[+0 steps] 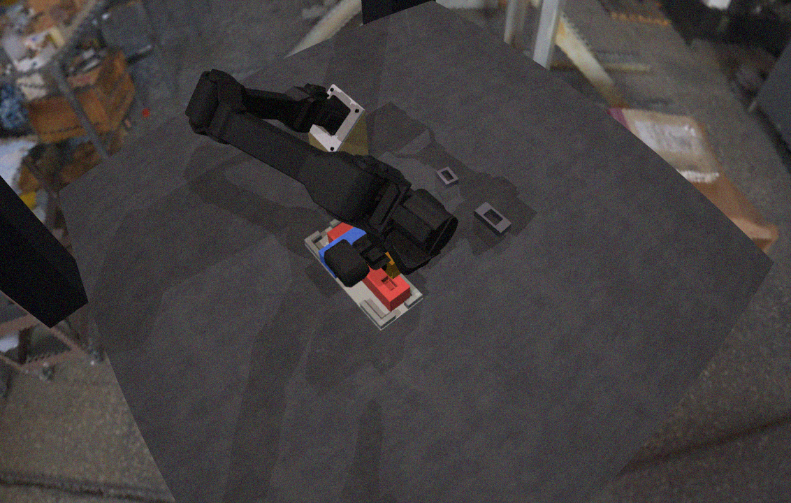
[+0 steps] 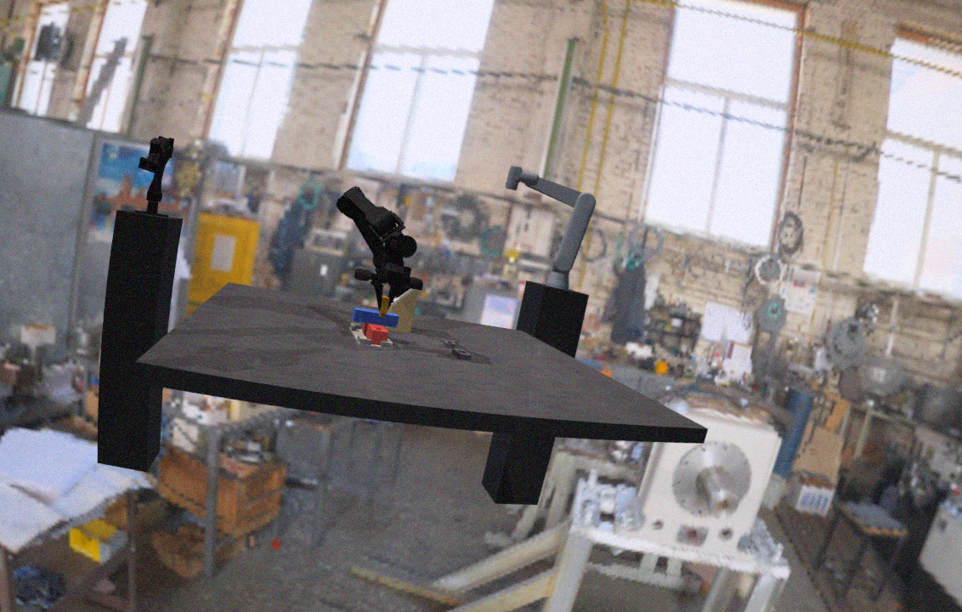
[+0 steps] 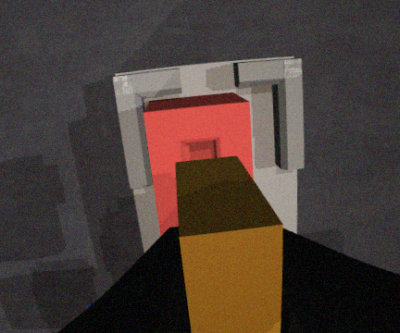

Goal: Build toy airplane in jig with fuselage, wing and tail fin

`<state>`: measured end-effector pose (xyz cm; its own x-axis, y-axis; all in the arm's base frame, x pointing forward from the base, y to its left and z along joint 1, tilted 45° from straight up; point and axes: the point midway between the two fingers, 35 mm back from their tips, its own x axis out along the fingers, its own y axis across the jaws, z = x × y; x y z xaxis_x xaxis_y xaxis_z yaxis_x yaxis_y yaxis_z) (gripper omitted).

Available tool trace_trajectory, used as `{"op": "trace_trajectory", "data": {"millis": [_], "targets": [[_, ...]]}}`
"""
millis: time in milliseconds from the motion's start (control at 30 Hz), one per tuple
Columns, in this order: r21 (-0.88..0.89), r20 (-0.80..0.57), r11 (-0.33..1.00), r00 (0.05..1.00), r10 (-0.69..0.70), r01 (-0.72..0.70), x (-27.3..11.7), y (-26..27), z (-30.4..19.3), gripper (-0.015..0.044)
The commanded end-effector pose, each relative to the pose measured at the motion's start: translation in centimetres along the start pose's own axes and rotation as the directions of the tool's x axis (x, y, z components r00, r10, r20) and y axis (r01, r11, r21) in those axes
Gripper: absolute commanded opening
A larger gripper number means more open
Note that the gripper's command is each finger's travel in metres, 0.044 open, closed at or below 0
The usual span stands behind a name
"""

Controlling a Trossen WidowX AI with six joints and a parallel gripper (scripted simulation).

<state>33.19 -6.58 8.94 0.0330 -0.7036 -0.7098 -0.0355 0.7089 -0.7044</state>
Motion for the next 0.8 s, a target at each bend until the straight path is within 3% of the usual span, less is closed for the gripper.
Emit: {"op": "trace_trajectory", "data": {"millis": [0, 767], "targets": [[-0.003, 0.002, 1.000, 1.000, -0.005, 0.005, 0.0, -0.1, 0.0, 0.0066], [-0.003, 0.002, 1.000, 1.000, -0.005, 0.005, 2.0, -0.2, 0.2, 0.0066]]}}
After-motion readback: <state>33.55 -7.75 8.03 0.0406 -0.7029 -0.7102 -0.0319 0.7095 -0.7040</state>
